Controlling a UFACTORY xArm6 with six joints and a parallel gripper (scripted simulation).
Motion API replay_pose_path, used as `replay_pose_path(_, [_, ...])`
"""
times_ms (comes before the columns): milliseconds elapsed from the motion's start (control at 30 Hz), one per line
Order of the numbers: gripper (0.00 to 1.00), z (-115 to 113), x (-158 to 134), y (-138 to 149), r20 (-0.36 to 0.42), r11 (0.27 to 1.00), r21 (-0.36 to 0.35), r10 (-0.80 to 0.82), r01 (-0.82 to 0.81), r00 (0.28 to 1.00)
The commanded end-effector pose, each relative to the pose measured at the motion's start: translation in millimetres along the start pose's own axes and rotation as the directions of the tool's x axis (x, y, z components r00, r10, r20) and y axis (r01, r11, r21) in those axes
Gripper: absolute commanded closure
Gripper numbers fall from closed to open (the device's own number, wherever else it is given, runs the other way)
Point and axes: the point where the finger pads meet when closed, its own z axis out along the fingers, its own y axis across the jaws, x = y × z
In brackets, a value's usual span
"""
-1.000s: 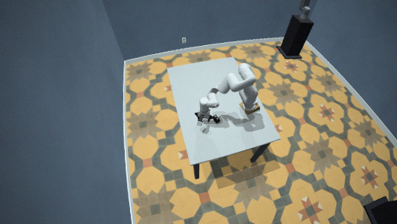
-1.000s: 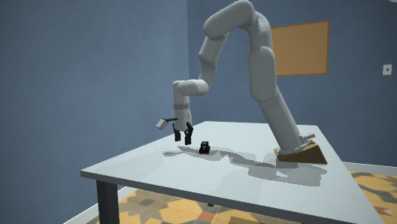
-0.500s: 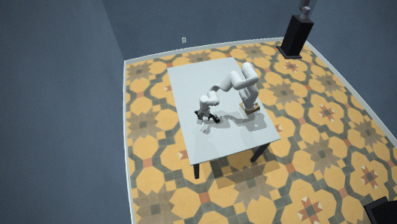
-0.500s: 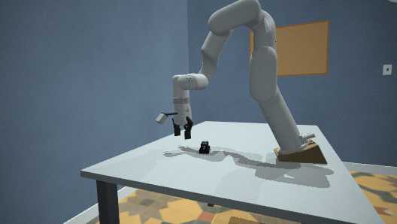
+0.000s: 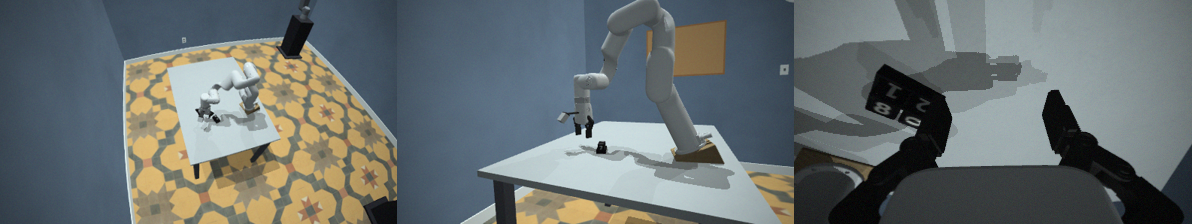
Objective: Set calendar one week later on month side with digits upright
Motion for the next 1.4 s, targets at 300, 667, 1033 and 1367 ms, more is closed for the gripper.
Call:
replay_pose_path(300, [0.0,-1.3,-23.3,1.5,-0.003,1.0,-0.003,-0.001,0.001,1.0])
replay_pose_path(667, [0.0,5.5,-23.4,1.5,-0.003,1.0,-0.003,-0.001,0.001,1.0])
replay_pose_path(1033, [0.0,12.4,-23.4,1.5,-0.003,1.0,-0.003,-0.001,0.001,1.0])
replay_pose_path(1367, [0.0,12.4,-23.4,1.5,-0.003,1.0,-0.003,-0.001,0.001,1.0])
